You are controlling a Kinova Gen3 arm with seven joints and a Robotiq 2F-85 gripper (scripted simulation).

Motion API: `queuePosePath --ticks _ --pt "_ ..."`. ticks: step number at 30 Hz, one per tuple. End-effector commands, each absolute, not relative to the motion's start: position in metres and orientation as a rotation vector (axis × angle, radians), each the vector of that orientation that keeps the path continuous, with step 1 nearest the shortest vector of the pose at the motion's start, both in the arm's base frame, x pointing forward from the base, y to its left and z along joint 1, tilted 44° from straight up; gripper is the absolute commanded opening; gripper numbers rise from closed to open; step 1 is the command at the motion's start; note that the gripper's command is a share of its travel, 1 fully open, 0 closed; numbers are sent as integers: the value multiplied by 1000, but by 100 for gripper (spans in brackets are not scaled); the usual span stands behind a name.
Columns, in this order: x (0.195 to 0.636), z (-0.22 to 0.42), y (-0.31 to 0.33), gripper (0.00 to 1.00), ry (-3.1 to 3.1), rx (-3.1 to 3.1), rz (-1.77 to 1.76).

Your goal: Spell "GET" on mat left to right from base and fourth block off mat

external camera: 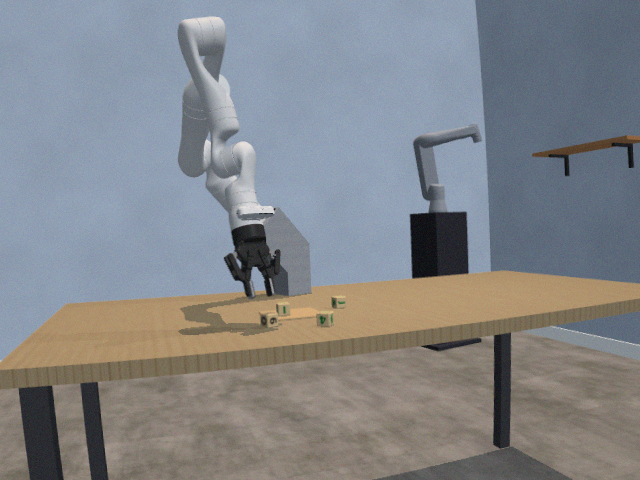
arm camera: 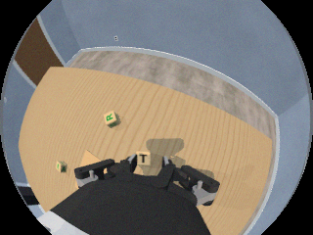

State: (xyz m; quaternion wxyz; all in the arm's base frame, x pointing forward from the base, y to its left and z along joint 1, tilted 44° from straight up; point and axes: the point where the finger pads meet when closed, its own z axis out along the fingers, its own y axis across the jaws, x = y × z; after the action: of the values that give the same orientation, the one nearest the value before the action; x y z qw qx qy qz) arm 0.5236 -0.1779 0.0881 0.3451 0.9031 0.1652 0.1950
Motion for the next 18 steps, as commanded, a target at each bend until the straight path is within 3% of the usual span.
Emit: queuePosePath --ticks 1,18 --pt "538 89 -153 46 472 2335 486" --pt "536 92 -150 46 402 2348 301"
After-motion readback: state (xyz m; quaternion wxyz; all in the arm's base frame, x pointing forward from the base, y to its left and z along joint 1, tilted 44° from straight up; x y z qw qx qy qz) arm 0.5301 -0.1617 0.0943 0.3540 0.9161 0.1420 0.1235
